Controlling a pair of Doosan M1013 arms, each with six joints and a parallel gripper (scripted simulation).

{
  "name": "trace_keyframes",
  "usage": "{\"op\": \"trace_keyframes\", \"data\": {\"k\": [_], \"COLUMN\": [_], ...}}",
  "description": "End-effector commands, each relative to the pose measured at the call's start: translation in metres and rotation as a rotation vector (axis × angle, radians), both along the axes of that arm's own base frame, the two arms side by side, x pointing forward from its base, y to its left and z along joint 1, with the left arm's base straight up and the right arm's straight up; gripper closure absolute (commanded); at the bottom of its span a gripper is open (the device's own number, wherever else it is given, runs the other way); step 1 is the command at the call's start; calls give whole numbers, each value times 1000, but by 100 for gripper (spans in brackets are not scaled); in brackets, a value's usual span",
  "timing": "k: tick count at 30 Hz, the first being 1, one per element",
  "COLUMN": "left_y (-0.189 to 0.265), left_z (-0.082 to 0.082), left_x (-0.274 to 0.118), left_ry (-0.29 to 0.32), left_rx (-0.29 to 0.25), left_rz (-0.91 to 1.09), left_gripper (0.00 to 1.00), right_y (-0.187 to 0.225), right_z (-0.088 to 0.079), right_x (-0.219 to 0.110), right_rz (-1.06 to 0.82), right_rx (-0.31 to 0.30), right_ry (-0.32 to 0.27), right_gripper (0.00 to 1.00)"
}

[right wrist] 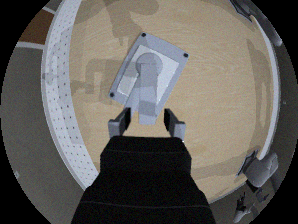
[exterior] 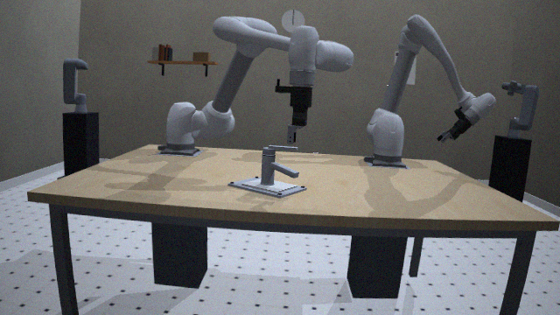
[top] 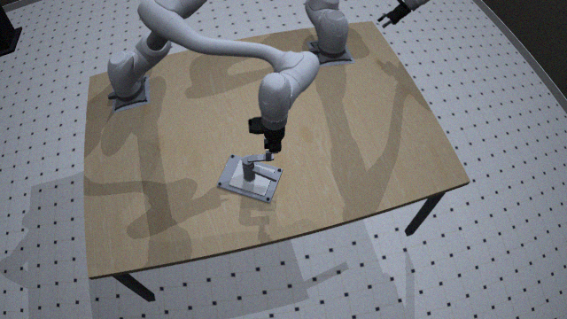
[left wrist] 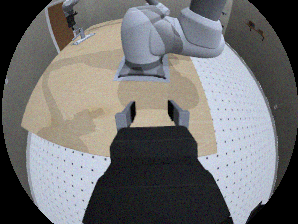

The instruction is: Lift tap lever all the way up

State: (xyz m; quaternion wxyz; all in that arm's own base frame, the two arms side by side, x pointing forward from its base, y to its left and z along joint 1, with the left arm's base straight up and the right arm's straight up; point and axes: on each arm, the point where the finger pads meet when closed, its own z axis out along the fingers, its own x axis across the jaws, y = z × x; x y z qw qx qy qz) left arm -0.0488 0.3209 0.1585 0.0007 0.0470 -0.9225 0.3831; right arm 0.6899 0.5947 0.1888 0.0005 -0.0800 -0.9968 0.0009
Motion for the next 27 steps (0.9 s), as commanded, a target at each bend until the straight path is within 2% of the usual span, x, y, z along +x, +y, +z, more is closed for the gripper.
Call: {"op": "trace_keyframes", "data": {"k": [1, 27], "left_y": [0, 0], "left_z": [0, 0], "left_x": [0, 0], "left_ry": [0, 0], "left_rx": [1, 1], "left_rz": [0, 0], "left_gripper": [0, 0], "right_y": [0, 0], "right_z": [-1, -5], "right_x": [0, 0], "right_rz": [0, 0], "right_rx": [2, 2], "right_ry": [-1, -1], "right_gripper": [0, 0]}}
